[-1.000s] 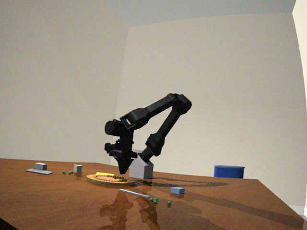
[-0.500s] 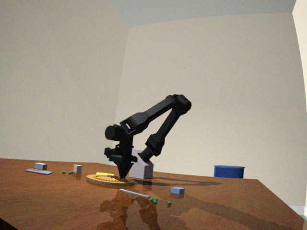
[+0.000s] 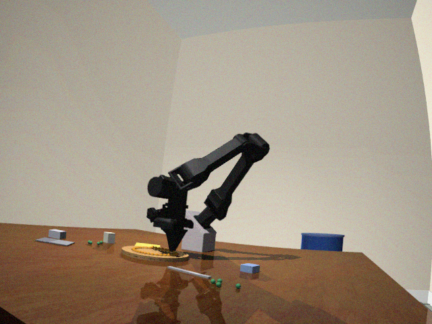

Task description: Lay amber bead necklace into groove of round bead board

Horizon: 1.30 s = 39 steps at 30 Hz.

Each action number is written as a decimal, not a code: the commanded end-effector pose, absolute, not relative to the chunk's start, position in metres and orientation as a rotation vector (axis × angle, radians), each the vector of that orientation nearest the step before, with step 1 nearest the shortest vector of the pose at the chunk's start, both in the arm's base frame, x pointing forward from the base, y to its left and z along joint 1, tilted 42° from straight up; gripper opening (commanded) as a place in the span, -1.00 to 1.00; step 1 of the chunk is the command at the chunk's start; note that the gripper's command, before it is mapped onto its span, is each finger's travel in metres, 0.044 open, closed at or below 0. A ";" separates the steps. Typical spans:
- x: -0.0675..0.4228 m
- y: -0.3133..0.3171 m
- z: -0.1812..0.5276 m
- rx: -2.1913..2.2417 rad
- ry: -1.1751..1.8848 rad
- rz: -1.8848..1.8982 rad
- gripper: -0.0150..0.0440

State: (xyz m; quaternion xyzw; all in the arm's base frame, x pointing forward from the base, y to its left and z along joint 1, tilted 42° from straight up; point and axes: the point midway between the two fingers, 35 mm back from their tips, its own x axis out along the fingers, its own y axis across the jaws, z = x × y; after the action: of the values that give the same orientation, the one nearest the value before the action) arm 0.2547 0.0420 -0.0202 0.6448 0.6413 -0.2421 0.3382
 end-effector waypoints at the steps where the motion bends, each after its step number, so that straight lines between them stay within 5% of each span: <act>1: 0.255 0.042 -0.020 1.679 1.671 -0.630 -0.49; 39: 0.244 0.041 -0.014 1.685 1.675 -0.631 -0.49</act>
State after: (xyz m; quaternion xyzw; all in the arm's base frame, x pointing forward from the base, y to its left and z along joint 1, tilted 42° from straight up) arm 0.2468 0.0398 -0.0143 0.6463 0.6405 -0.2427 0.3364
